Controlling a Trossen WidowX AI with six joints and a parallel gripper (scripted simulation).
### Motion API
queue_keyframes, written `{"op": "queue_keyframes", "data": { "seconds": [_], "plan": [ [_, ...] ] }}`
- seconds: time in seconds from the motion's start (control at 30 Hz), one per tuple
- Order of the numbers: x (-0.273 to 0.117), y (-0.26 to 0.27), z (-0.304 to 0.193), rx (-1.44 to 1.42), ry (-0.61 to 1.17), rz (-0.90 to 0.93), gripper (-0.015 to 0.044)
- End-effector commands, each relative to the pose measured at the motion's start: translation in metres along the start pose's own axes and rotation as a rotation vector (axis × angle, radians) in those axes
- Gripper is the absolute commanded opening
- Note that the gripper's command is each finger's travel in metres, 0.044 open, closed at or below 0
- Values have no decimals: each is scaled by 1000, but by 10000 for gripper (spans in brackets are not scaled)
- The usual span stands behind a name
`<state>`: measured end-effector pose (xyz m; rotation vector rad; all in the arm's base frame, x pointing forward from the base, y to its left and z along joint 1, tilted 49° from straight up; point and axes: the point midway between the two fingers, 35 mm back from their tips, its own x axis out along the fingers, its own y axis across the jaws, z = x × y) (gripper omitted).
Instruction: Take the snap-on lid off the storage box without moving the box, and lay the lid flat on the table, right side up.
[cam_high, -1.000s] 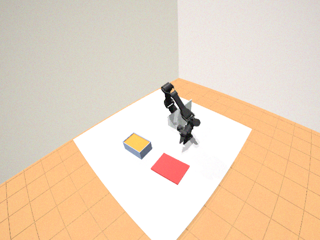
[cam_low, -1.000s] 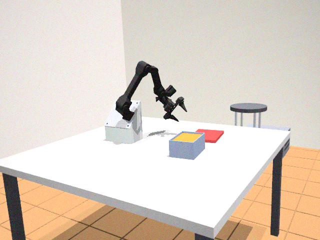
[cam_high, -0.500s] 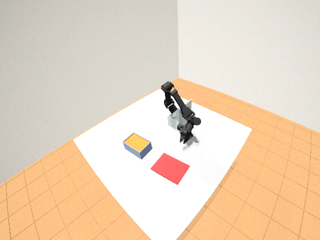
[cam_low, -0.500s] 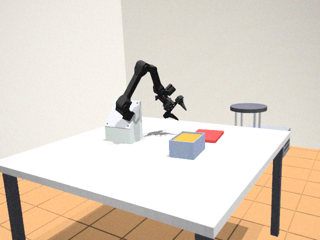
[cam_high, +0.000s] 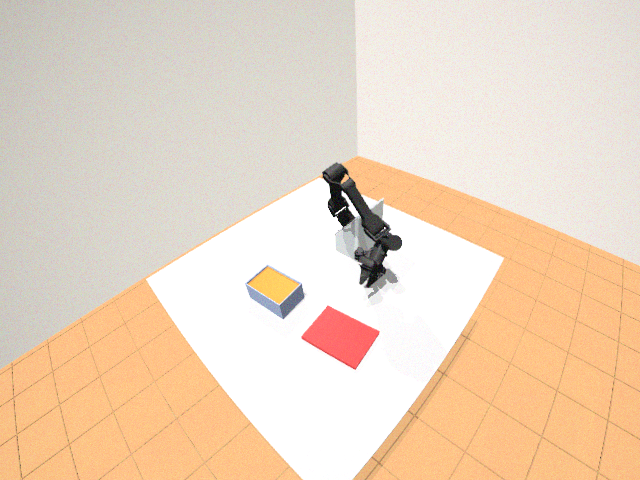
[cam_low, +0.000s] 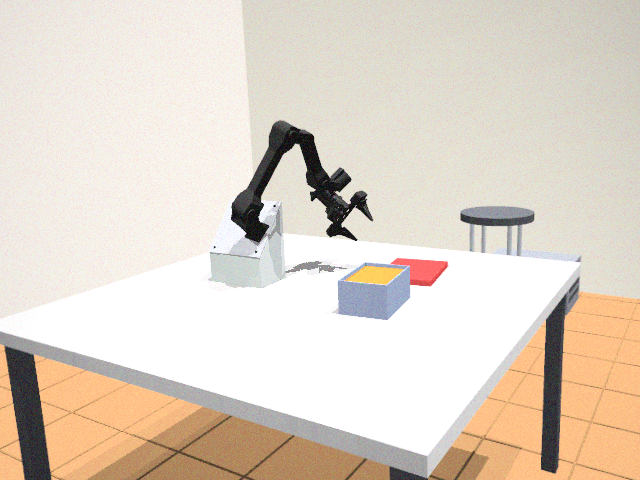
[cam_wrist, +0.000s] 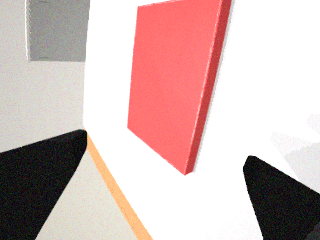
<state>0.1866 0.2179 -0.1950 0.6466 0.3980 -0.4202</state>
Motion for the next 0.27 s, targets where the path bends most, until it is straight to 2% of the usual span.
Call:
{"op": "queue_keyframes", "data": {
  "seconds": [0.0, 0.13, 0.23],
  "plan": [
    [0, 0, 0, -2, 1, 0, 440],
    [0, 0, 0, -2, 1, 0, 440],
    [0, 0, 0, -2, 1, 0, 361]
  ]
}}
